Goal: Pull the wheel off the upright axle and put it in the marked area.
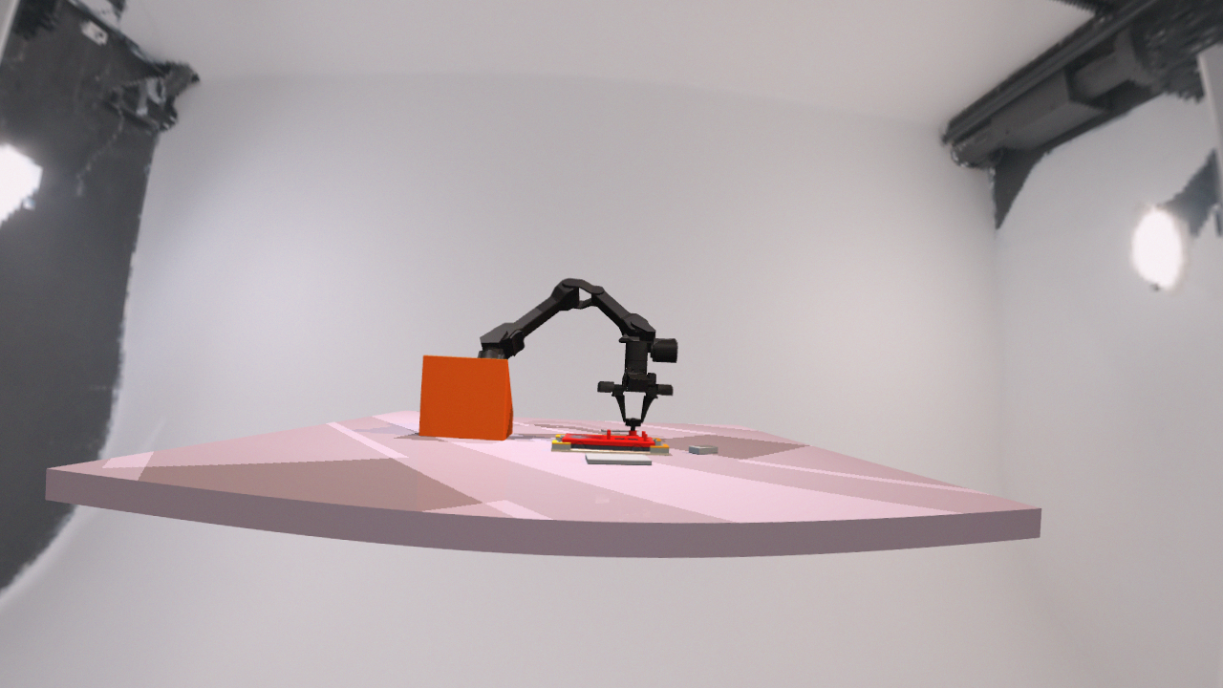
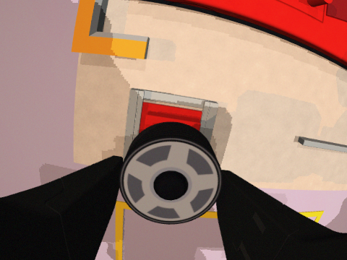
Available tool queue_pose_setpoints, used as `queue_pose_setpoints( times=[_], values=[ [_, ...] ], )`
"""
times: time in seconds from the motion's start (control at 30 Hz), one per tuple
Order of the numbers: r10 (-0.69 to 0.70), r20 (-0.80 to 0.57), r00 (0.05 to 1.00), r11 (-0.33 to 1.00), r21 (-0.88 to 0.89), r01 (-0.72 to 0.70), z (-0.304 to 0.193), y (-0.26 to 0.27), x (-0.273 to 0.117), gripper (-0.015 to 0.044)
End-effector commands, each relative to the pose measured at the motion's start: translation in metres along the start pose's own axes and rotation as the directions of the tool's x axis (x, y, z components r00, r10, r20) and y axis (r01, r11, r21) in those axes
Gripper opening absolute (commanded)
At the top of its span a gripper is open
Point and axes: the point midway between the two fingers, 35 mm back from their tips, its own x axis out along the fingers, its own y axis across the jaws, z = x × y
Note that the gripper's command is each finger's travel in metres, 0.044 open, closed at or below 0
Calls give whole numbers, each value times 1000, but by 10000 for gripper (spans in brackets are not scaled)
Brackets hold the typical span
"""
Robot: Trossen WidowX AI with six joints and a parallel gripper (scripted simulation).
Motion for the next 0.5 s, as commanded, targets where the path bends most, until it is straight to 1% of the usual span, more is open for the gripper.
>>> queue_pose_setpoints(
  times=[0.0,0.47],
  values=[
    [2,-1,1000,1000,-3,-2,0,1,-3,0],
    [3,-2,1000,1000,-2,-3,0,1,-7,0]
  ],
)
